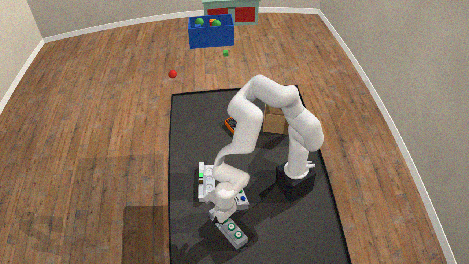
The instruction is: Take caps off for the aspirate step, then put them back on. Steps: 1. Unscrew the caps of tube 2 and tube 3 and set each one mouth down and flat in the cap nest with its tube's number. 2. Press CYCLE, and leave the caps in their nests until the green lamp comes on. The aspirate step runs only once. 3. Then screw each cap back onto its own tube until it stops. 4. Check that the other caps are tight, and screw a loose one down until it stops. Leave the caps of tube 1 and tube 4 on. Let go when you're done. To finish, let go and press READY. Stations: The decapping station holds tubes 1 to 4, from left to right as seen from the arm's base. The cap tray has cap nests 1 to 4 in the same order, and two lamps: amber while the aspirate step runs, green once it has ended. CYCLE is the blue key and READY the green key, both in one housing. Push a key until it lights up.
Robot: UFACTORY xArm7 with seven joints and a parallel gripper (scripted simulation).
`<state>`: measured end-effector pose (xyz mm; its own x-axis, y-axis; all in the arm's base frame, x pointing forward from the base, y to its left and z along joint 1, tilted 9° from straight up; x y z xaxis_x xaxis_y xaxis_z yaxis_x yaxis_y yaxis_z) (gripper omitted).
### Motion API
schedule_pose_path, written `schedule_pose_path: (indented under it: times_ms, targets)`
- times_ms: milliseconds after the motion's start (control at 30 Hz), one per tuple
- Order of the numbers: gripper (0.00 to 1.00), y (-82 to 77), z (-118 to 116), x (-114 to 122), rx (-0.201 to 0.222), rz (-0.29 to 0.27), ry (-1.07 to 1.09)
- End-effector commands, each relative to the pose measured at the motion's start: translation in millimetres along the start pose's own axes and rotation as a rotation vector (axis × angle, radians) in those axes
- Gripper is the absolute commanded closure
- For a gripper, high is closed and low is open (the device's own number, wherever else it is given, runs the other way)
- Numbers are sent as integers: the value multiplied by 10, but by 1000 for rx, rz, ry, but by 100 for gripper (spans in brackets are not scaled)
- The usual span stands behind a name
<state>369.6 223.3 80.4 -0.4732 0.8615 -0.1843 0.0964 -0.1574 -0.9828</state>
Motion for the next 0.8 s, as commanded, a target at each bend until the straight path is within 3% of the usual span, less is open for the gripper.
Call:
schedule_pose_path:
  times_ms: [0, 233, 467, 500, 767]
  targets:
    - [54, -13, -36, -32, 14, -36, -276]
    - [54, -13, -38, -34, 11, -41, -553]
    - [54, -13, -38, -35, 11, -41, -553]
    - [100, -13, -38, -35, 11, -41, -553]
    - [100, -13, -38, -35, 11, -41, -553]
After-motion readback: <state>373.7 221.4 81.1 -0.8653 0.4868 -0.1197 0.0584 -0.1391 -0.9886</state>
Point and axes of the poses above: the point where the finger pads meet when closed, its own y axis out along the fingers, its own z axis across the jaws, x = y × z, the point moved 10 cm from there along -y, back along the fingers, and after that the axes turned 11 degrees about y, right-handed, at the moved point
